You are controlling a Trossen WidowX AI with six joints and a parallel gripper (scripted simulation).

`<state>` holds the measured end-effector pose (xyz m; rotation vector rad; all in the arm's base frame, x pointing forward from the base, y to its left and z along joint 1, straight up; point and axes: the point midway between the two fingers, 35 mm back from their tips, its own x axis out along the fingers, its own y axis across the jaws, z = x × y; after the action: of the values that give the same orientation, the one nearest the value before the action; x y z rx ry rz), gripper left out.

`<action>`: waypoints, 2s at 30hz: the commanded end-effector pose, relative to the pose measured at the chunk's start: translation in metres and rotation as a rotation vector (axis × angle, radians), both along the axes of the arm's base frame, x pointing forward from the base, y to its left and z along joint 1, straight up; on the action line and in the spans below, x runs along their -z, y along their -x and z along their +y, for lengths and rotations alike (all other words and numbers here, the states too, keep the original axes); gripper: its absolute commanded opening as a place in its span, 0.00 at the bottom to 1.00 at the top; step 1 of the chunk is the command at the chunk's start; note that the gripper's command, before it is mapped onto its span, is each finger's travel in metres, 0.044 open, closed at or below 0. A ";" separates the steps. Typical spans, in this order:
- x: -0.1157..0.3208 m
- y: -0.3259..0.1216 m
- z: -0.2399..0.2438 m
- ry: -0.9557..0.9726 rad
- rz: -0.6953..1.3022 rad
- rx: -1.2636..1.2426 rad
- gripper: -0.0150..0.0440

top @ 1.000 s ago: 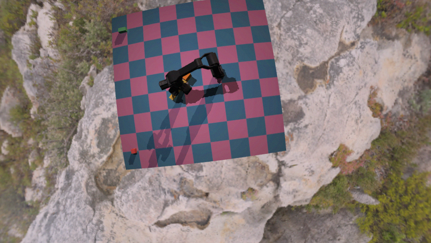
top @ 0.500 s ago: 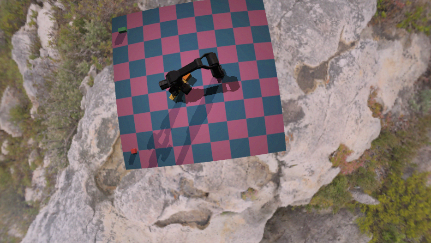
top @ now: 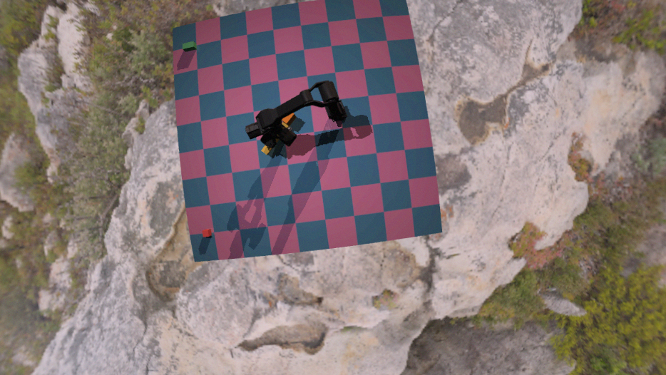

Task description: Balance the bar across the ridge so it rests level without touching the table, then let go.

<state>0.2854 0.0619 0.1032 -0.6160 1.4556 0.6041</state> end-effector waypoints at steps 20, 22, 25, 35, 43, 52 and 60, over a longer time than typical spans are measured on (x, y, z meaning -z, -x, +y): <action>0.000 0.000 0.000 0.000 0.000 0.000 0.54; 0.000 0.000 0.000 0.000 0.000 0.000 0.54; 0.000 0.000 0.000 0.000 0.000 0.000 0.54; 0.000 0.000 0.000 0.000 0.000 0.000 0.54; 0.000 0.000 0.000 0.000 0.000 0.000 0.54; 0.000 0.000 0.000 0.000 0.000 0.000 0.55; 0.000 0.000 0.000 0.000 0.000 0.000 0.57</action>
<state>0.2854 0.0620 0.1032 -0.6157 1.4556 0.6042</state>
